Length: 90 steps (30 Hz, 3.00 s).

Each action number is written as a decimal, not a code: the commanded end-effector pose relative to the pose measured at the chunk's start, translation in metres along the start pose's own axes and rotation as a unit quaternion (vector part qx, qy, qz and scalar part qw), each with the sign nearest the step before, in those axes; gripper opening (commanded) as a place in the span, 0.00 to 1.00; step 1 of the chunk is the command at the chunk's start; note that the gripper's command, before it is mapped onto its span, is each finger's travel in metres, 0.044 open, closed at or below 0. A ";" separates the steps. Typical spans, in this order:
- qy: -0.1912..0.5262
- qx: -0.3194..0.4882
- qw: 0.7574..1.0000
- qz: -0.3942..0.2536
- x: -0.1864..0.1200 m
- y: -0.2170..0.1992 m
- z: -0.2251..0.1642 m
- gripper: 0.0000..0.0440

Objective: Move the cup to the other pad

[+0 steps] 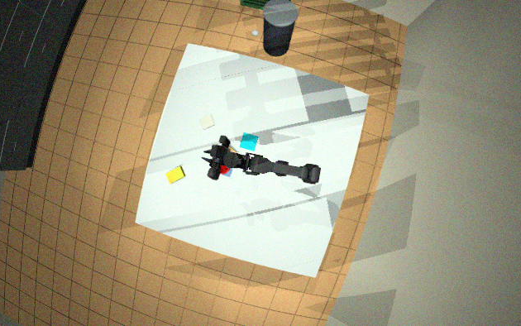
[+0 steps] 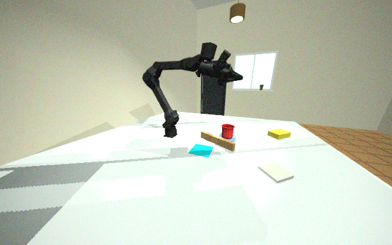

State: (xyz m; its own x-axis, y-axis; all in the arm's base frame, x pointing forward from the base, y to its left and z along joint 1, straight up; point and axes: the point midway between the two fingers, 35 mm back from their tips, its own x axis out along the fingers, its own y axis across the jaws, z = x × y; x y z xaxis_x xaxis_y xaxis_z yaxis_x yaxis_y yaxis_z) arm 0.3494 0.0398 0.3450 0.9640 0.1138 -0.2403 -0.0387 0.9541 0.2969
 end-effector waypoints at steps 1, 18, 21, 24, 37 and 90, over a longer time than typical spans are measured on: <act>0.025 0.024 0.999 0.001 0.005 0.005 -0.002 0.27; 0.131 0.133 0.982 -0.024 0.019 0.023 -0.013 0.31; 0.150 0.152 0.976 -0.032 0.021 0.026 -0.016 0.31; 0.168 0.172 0.970 -0.041 0.023 0.028 -0.019 0.32; 0.243 0.247 0.933 -0.092 0.028 0.037 -0.036 0.32; 0.474 0.259 0.739 -0.403 0.026 -0.014 -0.173 0.38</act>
State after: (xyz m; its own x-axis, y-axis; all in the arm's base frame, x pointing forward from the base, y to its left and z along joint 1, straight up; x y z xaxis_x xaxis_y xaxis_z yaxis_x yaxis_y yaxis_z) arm 0.3320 0.0796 0.1838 0.0260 -0.0331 -0.9991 0.7843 0.6204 -0.0001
